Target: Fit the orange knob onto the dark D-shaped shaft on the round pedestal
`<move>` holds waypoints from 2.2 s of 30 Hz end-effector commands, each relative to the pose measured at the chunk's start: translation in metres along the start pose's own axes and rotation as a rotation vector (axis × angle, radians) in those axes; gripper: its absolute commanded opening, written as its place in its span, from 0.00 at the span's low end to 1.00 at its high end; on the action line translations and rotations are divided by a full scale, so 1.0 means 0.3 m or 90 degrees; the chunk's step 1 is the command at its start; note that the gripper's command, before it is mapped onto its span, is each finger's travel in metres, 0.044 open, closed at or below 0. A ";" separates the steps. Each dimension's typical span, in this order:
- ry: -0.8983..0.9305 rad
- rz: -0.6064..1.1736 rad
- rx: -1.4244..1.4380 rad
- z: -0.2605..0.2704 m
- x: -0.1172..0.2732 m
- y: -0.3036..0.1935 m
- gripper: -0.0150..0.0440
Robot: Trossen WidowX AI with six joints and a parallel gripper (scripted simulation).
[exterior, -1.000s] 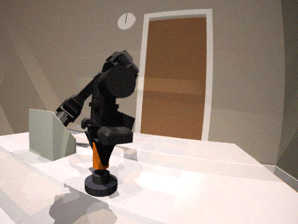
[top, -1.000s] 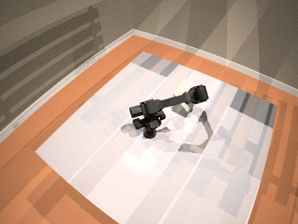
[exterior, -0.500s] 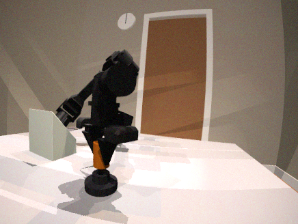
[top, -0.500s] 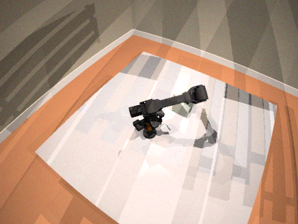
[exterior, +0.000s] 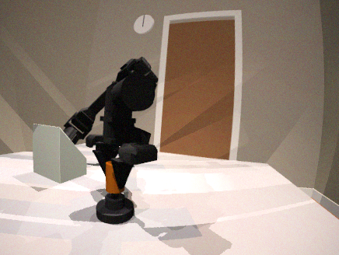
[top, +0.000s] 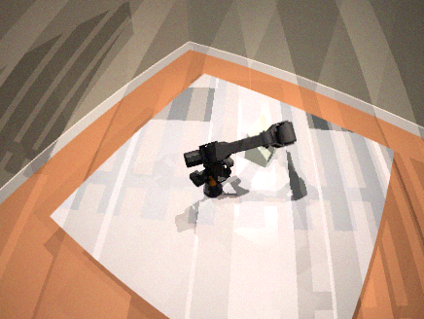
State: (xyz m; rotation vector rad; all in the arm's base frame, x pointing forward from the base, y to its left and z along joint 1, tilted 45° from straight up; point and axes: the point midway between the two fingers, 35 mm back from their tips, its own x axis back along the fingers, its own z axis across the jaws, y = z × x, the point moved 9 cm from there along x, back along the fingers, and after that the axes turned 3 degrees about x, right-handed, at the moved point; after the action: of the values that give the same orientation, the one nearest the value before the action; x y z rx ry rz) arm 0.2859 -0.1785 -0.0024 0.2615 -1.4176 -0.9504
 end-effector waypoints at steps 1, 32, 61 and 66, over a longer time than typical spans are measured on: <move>0.000 -0.001 0.004 0.011 0.002 0.003 0.25; 0.000 -0.001 0.010 -0.003 0.012 0.000 0.25; 0.000 -0.001 0.137 0.012 -0.005 0.005 0.25; 0.000 -0.001 0.137 0.008 -0.003 0.004 0.25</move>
State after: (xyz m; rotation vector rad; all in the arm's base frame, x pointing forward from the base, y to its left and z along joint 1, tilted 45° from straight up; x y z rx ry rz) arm 0.2837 -0.1763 -0.0018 0.4186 -1.5202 -0.7995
